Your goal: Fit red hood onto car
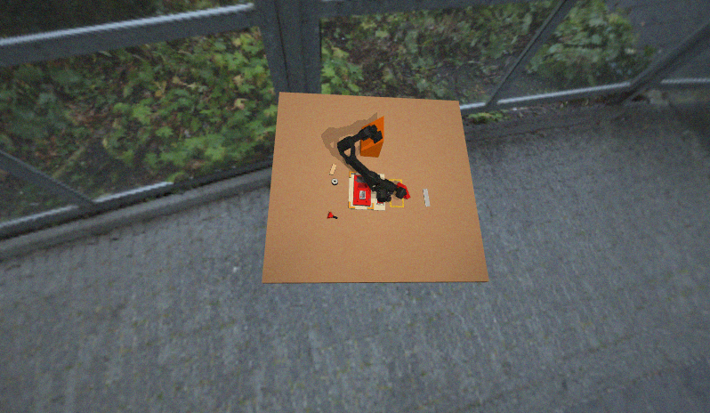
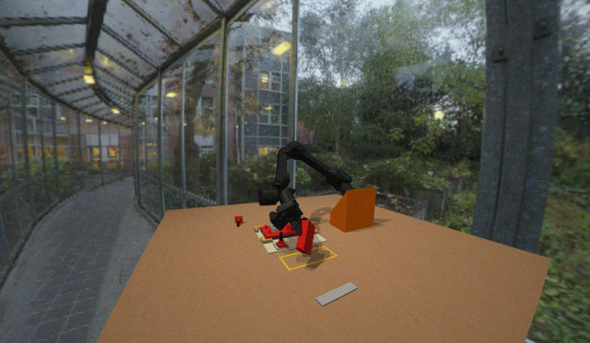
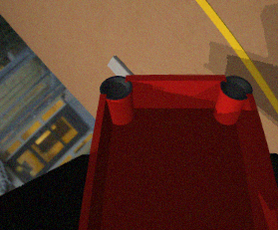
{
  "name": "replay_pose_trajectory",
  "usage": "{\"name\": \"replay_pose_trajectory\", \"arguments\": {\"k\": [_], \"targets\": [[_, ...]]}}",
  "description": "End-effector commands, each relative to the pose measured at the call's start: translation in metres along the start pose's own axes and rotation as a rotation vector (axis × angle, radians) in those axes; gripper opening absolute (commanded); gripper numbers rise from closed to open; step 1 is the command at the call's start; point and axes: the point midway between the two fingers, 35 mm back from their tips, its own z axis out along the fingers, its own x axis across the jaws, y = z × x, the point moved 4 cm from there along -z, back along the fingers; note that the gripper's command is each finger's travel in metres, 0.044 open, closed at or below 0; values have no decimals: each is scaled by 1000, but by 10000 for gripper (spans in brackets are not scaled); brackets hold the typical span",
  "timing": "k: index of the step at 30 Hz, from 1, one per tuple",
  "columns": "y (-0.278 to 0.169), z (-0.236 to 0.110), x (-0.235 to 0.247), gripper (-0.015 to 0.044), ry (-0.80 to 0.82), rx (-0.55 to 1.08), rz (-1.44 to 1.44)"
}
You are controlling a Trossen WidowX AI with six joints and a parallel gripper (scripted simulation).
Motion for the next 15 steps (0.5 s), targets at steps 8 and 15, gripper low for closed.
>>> {"name": "replay_pose_trajectory", "arguments": {"k": [8,15], "targets": [[7,3,-8,0,-2,-3,335],[16,7,-18,0,-2,-4,572]]}}
